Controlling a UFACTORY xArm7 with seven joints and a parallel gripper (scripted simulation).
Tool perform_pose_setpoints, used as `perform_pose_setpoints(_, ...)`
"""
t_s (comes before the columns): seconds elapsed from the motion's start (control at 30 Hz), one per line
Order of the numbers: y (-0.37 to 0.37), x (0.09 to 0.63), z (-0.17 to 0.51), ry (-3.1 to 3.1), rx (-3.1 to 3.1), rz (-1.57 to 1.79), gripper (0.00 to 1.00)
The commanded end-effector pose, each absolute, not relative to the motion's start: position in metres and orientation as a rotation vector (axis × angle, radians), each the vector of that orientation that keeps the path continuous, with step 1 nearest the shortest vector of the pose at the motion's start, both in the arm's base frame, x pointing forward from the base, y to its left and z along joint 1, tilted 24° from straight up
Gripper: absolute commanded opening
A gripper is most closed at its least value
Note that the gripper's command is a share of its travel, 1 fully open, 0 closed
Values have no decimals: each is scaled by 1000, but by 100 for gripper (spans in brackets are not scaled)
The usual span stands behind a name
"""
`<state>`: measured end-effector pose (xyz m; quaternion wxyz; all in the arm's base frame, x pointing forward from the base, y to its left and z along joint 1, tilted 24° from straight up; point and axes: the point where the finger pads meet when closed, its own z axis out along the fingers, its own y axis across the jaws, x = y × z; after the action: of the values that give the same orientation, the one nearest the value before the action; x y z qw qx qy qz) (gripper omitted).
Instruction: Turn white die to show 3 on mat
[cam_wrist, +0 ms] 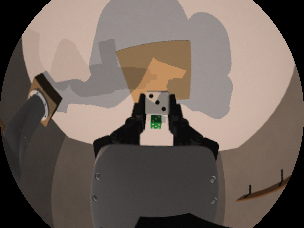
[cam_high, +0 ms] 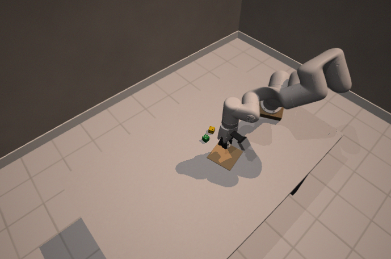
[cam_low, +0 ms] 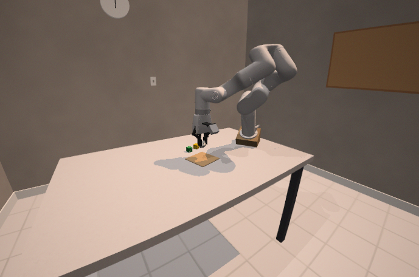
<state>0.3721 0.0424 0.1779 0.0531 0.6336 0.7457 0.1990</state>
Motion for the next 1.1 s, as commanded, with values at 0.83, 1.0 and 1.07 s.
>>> perform_pose_setpoints(0.83, 35, 375, 175, 2534, 1941, 1200, 27)
perform_pose_setpoints(1.0, 34, 376, 175, 2545, 1935, 1247, 27)
perform_pose_setpoints(1.07, 34, 376, 175, 2546, 1935, 1251, 27)
